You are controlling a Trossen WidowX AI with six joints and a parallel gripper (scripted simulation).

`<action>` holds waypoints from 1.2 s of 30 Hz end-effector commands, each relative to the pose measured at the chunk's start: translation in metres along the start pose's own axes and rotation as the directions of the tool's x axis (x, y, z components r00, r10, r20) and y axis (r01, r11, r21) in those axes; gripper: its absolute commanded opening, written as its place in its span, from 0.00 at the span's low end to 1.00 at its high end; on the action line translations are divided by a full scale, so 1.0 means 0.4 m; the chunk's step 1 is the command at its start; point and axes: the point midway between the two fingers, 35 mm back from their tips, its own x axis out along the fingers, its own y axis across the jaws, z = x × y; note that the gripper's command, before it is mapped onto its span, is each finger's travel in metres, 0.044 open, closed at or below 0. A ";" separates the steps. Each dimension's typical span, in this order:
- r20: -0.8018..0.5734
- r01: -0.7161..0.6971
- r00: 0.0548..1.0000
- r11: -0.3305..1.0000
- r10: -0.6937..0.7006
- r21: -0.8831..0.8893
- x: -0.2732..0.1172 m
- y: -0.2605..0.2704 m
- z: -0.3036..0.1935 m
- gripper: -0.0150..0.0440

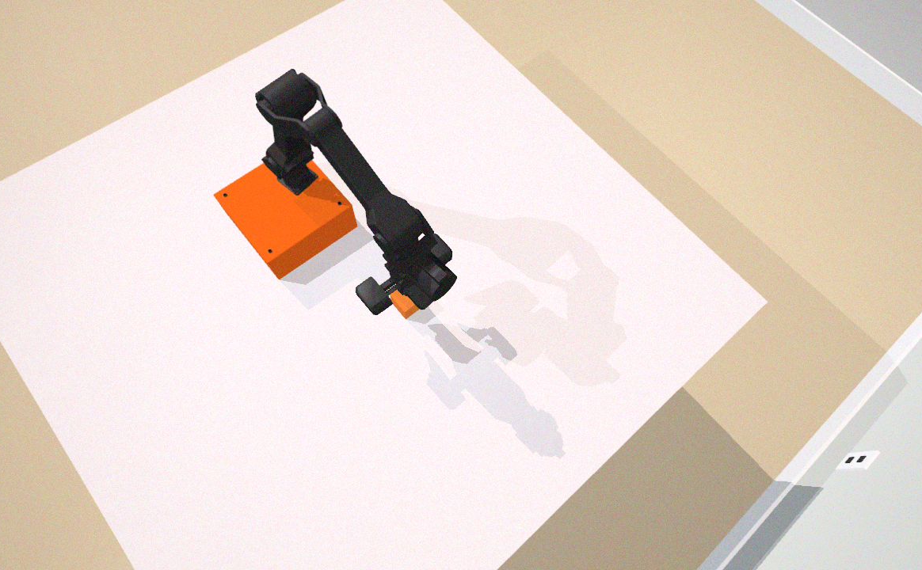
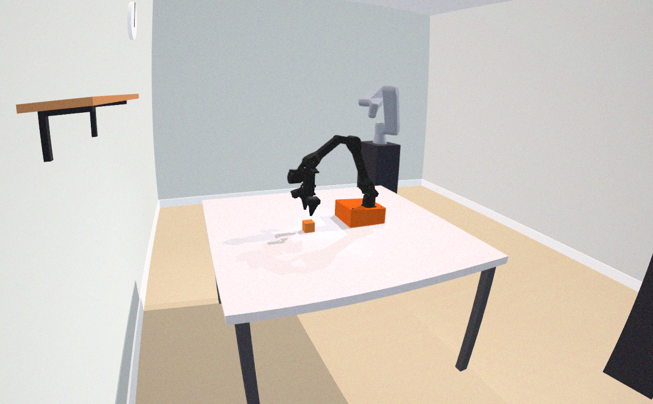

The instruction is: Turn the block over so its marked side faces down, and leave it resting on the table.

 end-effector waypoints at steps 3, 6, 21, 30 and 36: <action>-0.020 -0.004 1.000 1.000 0.004 0.003 0.041 0.002 -0.009 1.00; -0.020 -0.004 1.000 1.000 0.004 0.003 0.074 0.002 -0.011 1.00; -0.020 -0.004 1.000 1.000 0.004 0.003 0.113 0.002 -0.011 1.00; -0.020 -0.004 1.000 1.000 0.004 0.003 0.149 0.002 -0.012 1.00; -0.021 -0.004 1.000 1.000 0.004 0.003 0.167 0.002 -0.014 1.00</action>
